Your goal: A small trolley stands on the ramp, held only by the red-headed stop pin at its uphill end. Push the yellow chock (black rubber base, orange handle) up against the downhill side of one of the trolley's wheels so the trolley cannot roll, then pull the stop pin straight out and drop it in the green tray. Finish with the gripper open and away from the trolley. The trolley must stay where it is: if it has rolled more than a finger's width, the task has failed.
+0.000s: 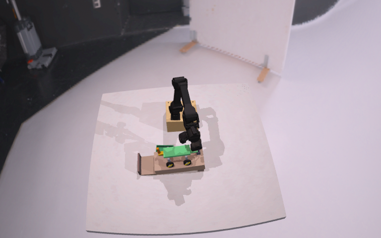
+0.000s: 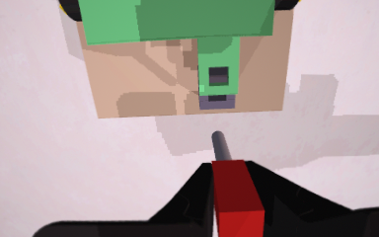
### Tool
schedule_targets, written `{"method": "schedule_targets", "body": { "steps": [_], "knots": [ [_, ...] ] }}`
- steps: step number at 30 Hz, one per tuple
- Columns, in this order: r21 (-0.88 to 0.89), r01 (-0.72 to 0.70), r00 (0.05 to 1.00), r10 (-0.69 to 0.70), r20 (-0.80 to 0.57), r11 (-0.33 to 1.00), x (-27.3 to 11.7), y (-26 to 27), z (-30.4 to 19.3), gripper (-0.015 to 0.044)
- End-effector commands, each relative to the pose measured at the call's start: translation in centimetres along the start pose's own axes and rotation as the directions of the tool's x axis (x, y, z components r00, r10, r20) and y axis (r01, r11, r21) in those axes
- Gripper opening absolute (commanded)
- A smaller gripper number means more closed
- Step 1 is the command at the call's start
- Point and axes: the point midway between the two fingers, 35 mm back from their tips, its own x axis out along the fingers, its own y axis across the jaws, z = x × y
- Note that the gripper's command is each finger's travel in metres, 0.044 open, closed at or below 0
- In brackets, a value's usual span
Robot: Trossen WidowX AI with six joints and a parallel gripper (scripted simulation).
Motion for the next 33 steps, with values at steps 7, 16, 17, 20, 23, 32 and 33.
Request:
{"method": "schedule_targets", "body": {
  "steps": [7, 16, 17, 20, 23, 32, 33],
  "knots": [
    [0.002, 0.003, 1.0, -0.003, -0.004, 1.0, 0.1, -0.5, -1.2, 0.0],
    [0.003, 0.005, 1.0, -0.005, -0.004, 1.0, 0.2, -3.4, -1.1, 0.0],
    [0.003, 0.006, 1.0, -0.006, -0.004, 1.0, 0.2, -3.8, -1.1, 0.0],
    [0.003, 0.006, 1.0, -0.006, -0.004, 1.0, 0.2, -4.9, -1.1, 0.0],
    [0.003, 0.007, 1.0, -0.007, -0.004, 1.0, 0.2, -6.0, -1.1, 0.0],
    [0.004, 0.009, 1.0, -0.009, -0.004, 1.0, 0.4, -8.7, -1.3, 0.0],
    [0.004, 0.009, 1.0, -0.009, -0.004, 1.0, 0.4, -8.7, -1.3, 0.0]
  ]
}}
